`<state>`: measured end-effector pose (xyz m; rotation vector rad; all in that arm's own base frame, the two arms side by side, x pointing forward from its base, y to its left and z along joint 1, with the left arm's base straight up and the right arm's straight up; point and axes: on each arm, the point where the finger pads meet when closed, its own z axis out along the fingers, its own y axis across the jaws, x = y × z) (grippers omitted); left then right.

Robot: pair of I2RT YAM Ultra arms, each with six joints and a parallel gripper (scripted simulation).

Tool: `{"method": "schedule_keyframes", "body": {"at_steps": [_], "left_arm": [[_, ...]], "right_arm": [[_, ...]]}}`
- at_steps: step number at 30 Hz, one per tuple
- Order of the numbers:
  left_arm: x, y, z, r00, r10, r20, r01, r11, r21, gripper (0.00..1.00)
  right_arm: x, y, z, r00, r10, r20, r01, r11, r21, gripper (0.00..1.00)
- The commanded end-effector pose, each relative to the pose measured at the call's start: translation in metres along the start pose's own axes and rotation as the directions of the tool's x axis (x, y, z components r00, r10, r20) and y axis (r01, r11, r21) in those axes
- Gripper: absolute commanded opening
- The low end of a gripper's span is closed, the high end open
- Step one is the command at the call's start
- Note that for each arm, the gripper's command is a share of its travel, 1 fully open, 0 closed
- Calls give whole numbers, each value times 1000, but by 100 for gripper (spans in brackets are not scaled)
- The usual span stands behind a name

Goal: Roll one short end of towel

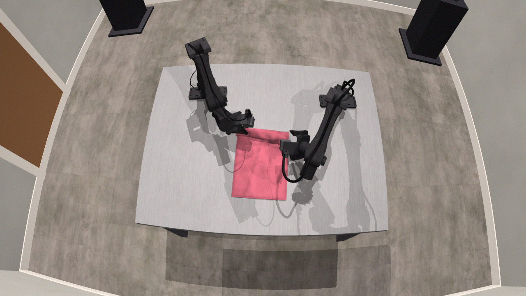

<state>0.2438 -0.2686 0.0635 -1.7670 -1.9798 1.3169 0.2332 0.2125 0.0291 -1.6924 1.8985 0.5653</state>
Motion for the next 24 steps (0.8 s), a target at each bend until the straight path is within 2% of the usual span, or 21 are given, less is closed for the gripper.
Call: {"method": "schedule_keyframes", "body": {"at_steps": [1,5,8,14,16,24], "left_arm": [[-10,-9,-3,998,69,10,-68,996,-55,87],[-13,-14,3,989,150,11,-146,972,-182,89],[-15,-19,10,974,225,2,-214,930,-297,90],[-20,-29,23,925,376,-47,-343,777,-528,92],[-20,-29,23,925,376,-47,-343,777,-528,92],[-26,-40,38,847,512,-145,-441,522,-730,96]], "right_arm": [[3,9,0,996,83,-29,-86,987,-136,18],[2,9,-1,986,158,-51,-166,959,-229,18],[1,9,-2,975,211,-73,-223,929,-296,18],[0,9,-3,945,304,-123,-327,850,-413,18],[0,9,-3,945,304,-123,-327,850,-413,18],[-1,9,-5,902,389,-186,-427,741,-519,18]]}}
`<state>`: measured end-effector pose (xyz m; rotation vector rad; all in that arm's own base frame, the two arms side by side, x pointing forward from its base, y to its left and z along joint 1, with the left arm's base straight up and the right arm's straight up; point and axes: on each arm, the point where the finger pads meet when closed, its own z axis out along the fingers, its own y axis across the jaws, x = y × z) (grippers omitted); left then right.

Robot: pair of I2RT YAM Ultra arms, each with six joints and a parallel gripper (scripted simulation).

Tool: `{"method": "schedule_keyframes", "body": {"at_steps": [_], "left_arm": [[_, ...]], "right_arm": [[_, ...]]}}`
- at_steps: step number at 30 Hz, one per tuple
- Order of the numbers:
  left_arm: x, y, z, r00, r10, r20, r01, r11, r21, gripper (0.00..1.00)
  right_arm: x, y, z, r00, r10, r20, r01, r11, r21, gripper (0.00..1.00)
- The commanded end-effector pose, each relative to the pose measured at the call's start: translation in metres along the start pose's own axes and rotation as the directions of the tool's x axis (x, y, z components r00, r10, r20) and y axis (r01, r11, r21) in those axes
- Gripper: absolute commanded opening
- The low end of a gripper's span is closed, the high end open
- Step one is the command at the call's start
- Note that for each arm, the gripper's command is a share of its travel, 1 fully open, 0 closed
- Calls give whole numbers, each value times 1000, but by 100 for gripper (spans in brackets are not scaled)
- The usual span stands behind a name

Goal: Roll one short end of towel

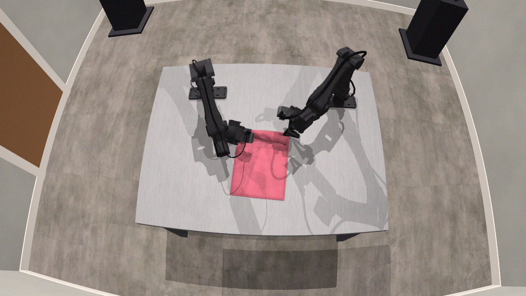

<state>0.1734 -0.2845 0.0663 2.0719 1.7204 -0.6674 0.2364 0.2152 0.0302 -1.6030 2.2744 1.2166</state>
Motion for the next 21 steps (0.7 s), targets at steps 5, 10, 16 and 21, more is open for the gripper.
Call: {"method": "schedule_keyframes", "body": {"at_steps": [5,10,16,21], "left_arm": [[-25,24,0,989,138,46,-113,927,-358,97],[-25,24,0,989,140,46,-114,926,-360,98],[-23,30,-3,980,192,51,-166,931,-324,98],[-22,34,-4,972,229,56,-203,932,-299,98]], "right_arm": [[6,12,-1,994,98,-46,-104,982,-158,18],[6,12,-1,993,108,-48,-115,979,-171,18],[9,8,4,993,109,-49,-116,978,-171,18],[12,5,7,993,109,-49,-116,978,-171,18]]}}
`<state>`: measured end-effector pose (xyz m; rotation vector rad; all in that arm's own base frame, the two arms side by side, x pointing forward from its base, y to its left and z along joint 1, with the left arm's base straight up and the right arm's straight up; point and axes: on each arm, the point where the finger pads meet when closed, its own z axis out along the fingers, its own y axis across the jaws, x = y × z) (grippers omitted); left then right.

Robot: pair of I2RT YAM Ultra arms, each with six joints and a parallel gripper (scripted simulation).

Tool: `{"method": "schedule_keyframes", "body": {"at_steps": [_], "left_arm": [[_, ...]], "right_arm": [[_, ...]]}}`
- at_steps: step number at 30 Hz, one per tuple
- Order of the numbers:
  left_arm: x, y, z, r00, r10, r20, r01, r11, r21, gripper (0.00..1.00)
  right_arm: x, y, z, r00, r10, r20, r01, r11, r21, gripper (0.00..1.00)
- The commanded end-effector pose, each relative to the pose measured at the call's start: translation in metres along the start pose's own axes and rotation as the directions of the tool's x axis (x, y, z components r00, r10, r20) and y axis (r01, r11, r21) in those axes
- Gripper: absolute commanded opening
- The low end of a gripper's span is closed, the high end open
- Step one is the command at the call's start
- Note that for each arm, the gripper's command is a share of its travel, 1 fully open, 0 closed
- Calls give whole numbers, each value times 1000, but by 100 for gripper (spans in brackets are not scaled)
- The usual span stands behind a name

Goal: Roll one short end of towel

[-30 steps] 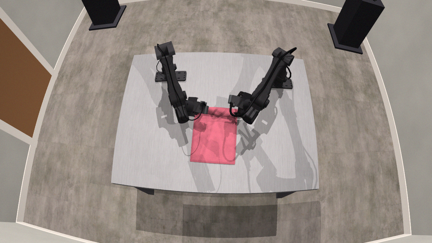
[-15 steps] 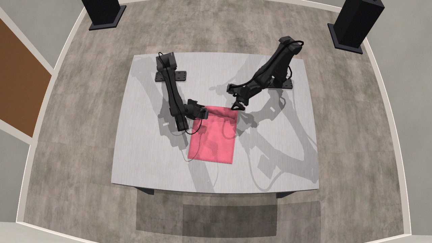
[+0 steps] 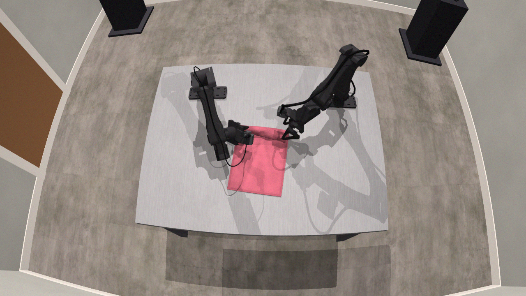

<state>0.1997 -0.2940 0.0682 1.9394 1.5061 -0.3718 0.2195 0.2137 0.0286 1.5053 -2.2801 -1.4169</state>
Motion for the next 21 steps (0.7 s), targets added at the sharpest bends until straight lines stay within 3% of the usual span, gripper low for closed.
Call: {"method": "schedule_keyframes", "body": {"at_steps": [1,21], "left_arm": [[-15,10,0,997,53,56,-53,999,4,98],[13,-10,41,997,54,57,-55,998,6,98]], "right_arm": [[2,-8,0,1000,-9,-8,10,1000,7,18],[2,-8,0,1000,-9,-8,10,1000,7,18]]}}
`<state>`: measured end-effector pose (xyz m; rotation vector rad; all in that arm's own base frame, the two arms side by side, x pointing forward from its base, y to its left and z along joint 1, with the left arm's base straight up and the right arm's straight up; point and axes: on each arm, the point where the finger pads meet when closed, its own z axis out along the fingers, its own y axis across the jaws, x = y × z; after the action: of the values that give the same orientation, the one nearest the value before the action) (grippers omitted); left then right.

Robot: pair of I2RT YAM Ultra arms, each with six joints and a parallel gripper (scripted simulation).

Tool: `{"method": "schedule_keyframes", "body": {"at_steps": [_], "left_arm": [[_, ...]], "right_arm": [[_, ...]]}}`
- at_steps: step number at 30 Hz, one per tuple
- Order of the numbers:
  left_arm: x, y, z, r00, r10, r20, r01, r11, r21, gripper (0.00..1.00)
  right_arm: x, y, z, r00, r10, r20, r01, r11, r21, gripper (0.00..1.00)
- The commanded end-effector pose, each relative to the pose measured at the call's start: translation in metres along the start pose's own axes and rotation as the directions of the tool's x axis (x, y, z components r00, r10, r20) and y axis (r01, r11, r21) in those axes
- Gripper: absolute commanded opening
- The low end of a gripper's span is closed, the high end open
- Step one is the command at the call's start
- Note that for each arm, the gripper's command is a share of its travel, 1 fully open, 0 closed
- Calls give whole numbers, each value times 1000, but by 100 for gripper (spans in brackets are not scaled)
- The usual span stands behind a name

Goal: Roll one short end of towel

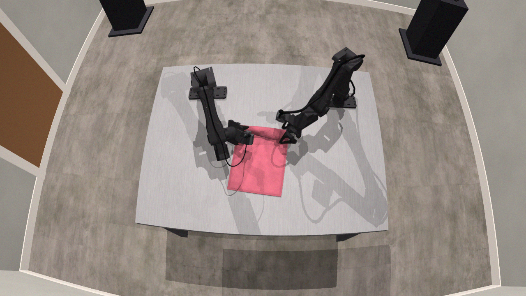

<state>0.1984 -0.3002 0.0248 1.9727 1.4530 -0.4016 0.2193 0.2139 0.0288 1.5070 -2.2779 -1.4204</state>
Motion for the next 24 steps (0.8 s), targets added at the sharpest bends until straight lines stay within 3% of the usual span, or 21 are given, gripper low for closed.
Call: {"method": "schedule_keyframes", "body": {"at_steps": [1,12,21,24], "left_arm": [[-7,4,4,999,18,29,-18,1000,-20,98],[-6,4,6,999,18,29,-18,1000,-20,51],[-6,4,6,999,18,29,-18,1000,-20,44],[-6,4,6,999,18,29,-18,1000,-20,34]], "right_arm": [[2,-8,0,1000,-8,-9,8,1000,9,18],[2,-8,0,1000,-8,-9,8,1000,9,18],[2,-8,0,1000,-8,-9,8,1000,9,18],[2,-8,0,1000,-8,-9,8,1000,9,18]]}}
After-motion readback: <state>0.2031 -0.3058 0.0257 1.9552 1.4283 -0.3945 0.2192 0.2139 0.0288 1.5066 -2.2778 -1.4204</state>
